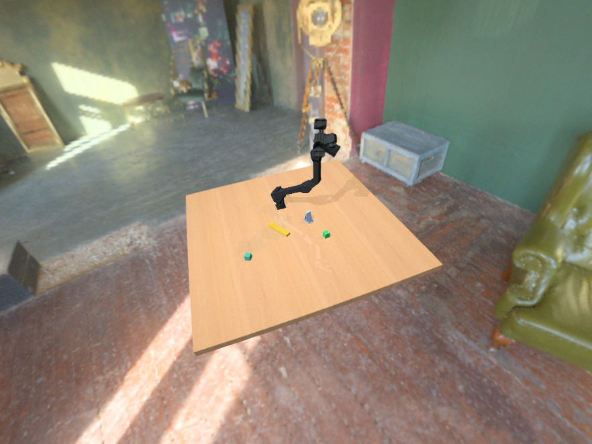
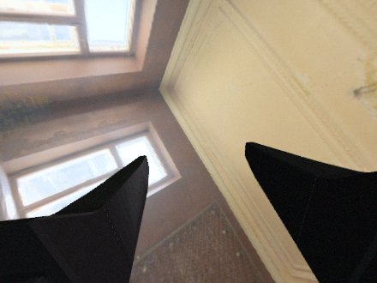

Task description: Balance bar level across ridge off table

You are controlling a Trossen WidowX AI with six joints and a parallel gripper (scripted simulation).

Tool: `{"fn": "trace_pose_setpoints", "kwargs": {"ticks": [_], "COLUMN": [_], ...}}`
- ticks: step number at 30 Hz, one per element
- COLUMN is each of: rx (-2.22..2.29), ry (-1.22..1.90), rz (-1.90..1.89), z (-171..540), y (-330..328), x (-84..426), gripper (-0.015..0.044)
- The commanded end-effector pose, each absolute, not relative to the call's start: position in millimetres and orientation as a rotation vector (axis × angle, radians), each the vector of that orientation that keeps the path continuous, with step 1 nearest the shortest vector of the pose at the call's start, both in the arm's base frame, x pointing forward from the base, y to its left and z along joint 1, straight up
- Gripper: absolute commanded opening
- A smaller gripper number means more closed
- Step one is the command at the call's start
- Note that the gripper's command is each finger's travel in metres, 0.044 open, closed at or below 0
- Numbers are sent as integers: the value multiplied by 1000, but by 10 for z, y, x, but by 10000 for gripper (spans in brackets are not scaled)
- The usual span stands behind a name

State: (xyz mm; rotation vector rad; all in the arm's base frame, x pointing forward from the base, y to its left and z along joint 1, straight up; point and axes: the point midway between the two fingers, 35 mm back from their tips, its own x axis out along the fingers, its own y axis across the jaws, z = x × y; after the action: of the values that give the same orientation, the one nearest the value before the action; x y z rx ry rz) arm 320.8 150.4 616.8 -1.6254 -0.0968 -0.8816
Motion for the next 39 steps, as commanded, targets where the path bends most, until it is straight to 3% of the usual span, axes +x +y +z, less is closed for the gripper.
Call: {"fn": "trace_pose_setpoints", "kwargs": {"ticks": [1,20,39], "rx": [-1567,-1219,-771], "ry": [-170,-398,-457], "rz": [-923,-1062,-1062], "z": [6370,6798,6651], "y": [1416,705,-361], "x": [2842,1479,772], "gripper": [315,315,315]}}
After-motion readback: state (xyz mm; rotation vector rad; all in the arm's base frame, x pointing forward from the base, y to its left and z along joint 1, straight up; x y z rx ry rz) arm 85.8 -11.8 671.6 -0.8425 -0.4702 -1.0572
